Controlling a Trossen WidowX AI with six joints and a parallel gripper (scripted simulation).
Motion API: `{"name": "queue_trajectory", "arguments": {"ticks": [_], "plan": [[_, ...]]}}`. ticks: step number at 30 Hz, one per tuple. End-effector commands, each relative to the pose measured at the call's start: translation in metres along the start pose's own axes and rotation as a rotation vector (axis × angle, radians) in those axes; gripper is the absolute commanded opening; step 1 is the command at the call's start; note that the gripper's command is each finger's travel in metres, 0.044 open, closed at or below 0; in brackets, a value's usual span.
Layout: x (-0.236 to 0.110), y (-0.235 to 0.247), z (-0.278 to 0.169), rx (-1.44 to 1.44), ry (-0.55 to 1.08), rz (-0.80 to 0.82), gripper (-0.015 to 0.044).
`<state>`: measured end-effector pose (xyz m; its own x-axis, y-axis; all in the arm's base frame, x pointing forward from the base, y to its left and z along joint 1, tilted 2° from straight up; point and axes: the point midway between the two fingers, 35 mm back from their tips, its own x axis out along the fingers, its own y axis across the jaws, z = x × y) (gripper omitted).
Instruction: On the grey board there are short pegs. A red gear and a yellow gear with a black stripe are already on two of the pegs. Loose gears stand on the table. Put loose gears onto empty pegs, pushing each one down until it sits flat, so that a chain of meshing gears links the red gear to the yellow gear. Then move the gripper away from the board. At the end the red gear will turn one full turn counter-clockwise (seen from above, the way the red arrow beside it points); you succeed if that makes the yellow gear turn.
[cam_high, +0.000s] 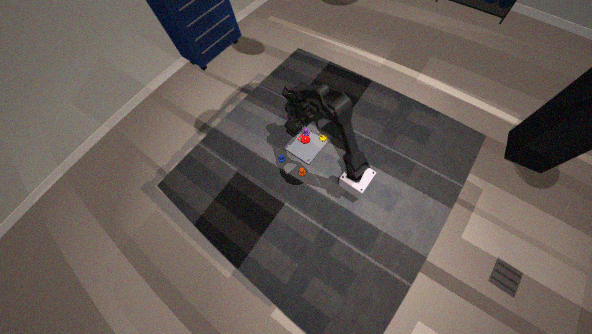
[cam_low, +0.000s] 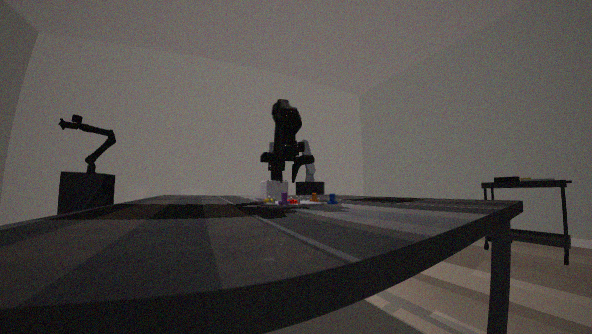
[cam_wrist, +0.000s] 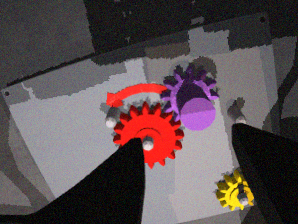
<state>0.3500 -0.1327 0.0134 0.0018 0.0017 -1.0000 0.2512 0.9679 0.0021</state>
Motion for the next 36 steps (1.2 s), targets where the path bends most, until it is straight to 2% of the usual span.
{"name": "queue_trajectory", "arguments": {"ticks": [1, 7, 10, 17, 24, 36], "plan": [[0.003, 0.053, 0.005, -0.338, 0.008, 0.008, 0.0271], [0.001, 0.158, -0.004, -1.052, -0.001, 0.017, 0.0429], [0.001, 0.193, -0.014, -1.292, -0.004, 0.02, 0.044], [0.001, 0.19, -0.016, -1.304, -0.004, 0.02, 0.044], [0.024, 0.192, -0.017, -1.304, -0.004, 0.02, 0.044], [0.036, 0.192, -0.017, -1.304, -0.004, 0.02, 0.044]]}}
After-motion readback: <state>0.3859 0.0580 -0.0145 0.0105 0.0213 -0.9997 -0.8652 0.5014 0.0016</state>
